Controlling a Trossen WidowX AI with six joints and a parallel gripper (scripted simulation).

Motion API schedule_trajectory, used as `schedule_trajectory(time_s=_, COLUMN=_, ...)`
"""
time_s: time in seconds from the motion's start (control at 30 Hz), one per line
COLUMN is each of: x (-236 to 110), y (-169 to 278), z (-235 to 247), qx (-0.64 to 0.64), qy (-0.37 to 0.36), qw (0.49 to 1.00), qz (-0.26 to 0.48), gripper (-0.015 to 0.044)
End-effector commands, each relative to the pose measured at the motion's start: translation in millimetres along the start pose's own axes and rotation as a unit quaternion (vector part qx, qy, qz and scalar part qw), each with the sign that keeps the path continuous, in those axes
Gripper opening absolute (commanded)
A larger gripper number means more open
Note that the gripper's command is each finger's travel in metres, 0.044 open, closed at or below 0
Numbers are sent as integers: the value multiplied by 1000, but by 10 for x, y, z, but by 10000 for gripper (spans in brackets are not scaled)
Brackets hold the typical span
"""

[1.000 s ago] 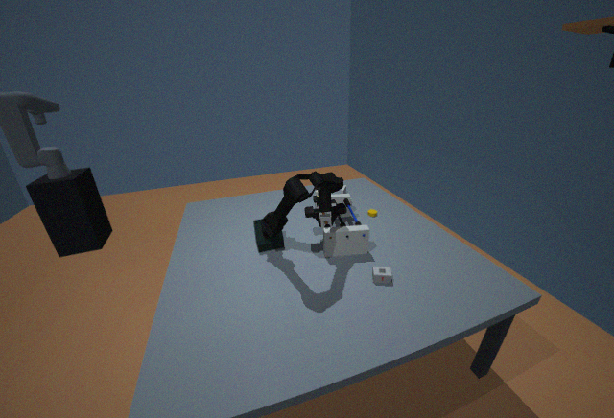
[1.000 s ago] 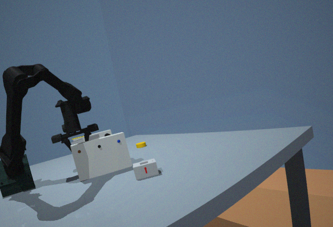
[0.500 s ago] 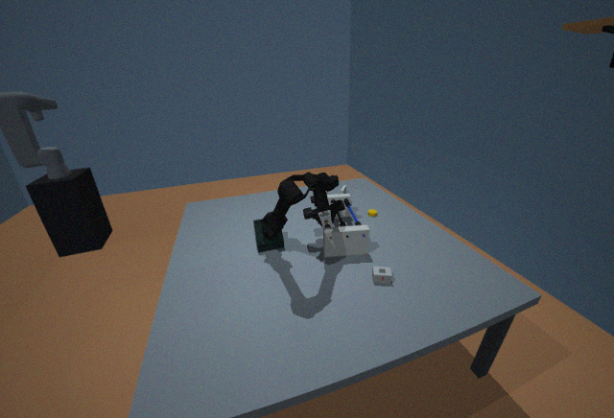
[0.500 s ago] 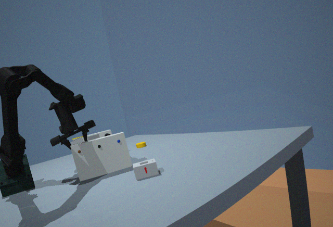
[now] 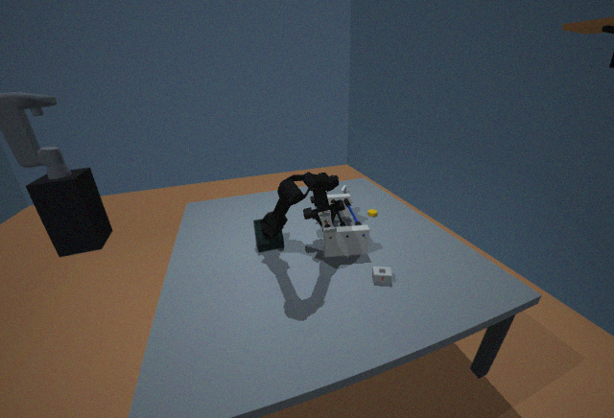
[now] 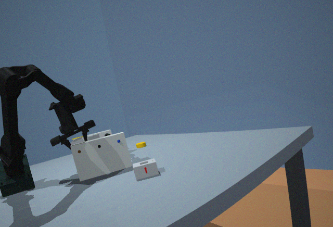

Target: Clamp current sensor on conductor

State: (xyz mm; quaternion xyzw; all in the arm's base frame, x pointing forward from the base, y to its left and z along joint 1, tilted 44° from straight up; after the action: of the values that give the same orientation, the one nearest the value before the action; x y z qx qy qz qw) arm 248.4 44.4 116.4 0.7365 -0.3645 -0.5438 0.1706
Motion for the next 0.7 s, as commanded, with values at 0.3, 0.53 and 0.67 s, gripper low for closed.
schedule_trajectory(time_s=0.3, x=0, y=-2, z=0, qx=2, qy=-1, qw=1000, qz=-1, gripper=394)
schedule_trajectory(time_s=0.53, x=-3, y=-1, z=-4, qx=0, qy=-2, qw=1000, qz=0, gripper=351)
schedule_trajectory(time_s=0.67, x=-3, y=-1, z=-4, qx=0, qy=-2, qw=1000, qz=0, gripper=325)
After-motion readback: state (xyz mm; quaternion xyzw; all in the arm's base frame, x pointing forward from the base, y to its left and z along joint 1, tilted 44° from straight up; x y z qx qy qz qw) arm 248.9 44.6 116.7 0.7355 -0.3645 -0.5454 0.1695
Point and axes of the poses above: the point midway between the two fingers, 35 mm back from their tips, its own x axis out along the fingers, its own z axis across the jaws, y = z × x, the point moved 10 cm from there along -x, back along the fingers, and after that the axes turned 3 degrees about x, right-handed, at the moved point
